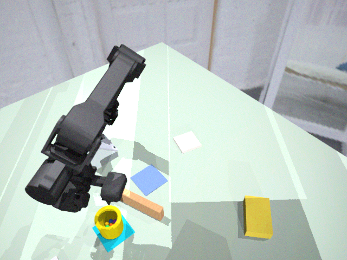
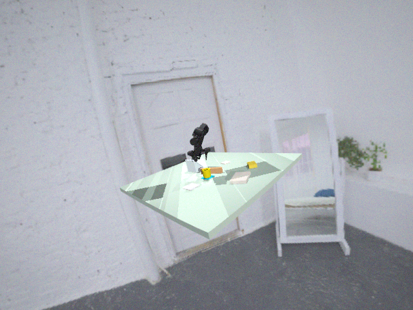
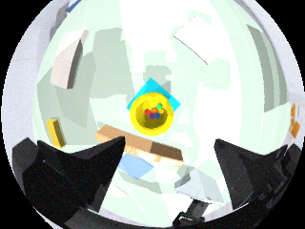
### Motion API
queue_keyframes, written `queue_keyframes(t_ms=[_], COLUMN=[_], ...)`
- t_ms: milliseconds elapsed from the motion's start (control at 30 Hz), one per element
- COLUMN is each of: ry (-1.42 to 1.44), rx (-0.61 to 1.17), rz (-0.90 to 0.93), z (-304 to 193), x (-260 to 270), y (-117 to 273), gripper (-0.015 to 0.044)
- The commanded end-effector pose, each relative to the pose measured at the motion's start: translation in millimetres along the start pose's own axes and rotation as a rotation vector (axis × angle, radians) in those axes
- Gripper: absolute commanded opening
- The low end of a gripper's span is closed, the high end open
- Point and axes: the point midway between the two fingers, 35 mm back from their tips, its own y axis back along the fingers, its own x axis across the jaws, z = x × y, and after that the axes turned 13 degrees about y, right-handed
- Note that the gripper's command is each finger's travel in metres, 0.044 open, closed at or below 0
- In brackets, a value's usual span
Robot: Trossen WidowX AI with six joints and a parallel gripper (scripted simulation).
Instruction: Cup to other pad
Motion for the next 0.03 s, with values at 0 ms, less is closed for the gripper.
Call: queue_keyframes(t_ms=[0], ry=[0.0], rx=[0.001], rz=[0.0], z=[-0.1], x=[0.1], y=[-0.8], gripper=[0.044])
